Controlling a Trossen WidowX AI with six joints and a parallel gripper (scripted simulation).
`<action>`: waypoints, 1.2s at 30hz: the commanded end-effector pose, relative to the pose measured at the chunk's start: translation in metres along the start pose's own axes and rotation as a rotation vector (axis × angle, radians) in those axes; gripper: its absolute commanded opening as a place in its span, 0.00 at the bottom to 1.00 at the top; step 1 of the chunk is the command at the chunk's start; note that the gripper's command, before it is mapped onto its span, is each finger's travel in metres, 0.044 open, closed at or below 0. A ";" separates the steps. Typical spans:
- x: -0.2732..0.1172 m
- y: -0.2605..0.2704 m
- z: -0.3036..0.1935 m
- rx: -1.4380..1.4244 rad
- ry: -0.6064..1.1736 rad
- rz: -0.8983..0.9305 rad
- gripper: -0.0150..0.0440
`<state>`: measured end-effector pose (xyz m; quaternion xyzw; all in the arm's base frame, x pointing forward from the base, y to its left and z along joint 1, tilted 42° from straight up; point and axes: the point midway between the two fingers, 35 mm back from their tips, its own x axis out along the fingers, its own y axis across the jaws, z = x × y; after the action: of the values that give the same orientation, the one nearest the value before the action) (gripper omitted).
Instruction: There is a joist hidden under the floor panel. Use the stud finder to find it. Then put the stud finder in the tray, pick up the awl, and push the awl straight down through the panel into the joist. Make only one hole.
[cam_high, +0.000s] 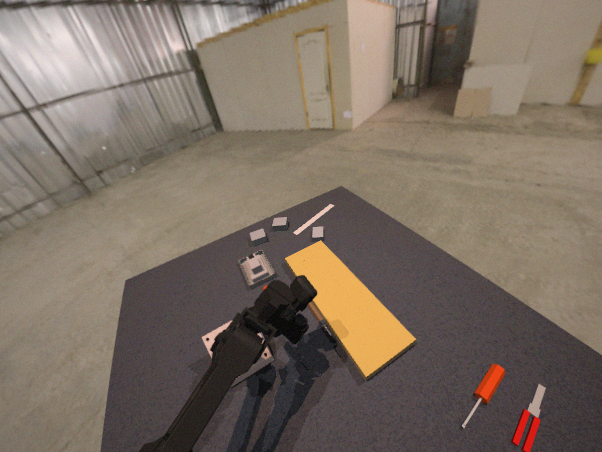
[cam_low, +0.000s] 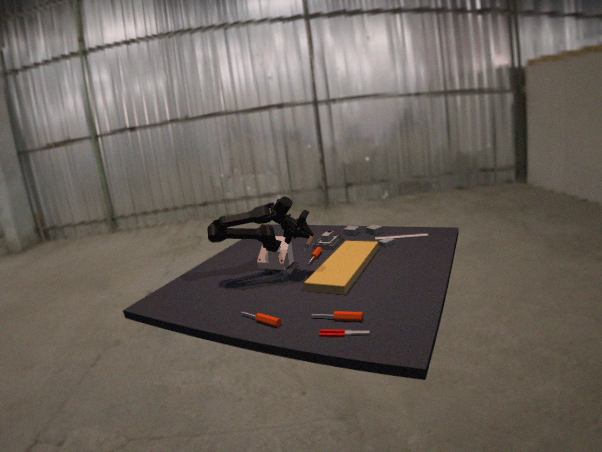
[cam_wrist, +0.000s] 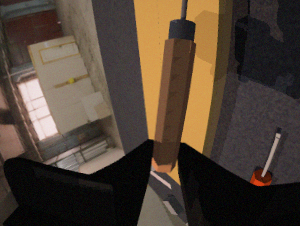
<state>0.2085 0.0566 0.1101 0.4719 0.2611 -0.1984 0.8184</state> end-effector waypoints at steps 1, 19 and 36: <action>-0.002 0.012 -0.003 0.175 0.024 0.110 0.25; -0.037 0.060 0.004 0.998 0.291 0.601 0.25; -0.027 0.075 -0.008 0.817 0.315 0.426 0.25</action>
<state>0.2251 0.0956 0.1696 0.8336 0.1603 -0.0351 0.5275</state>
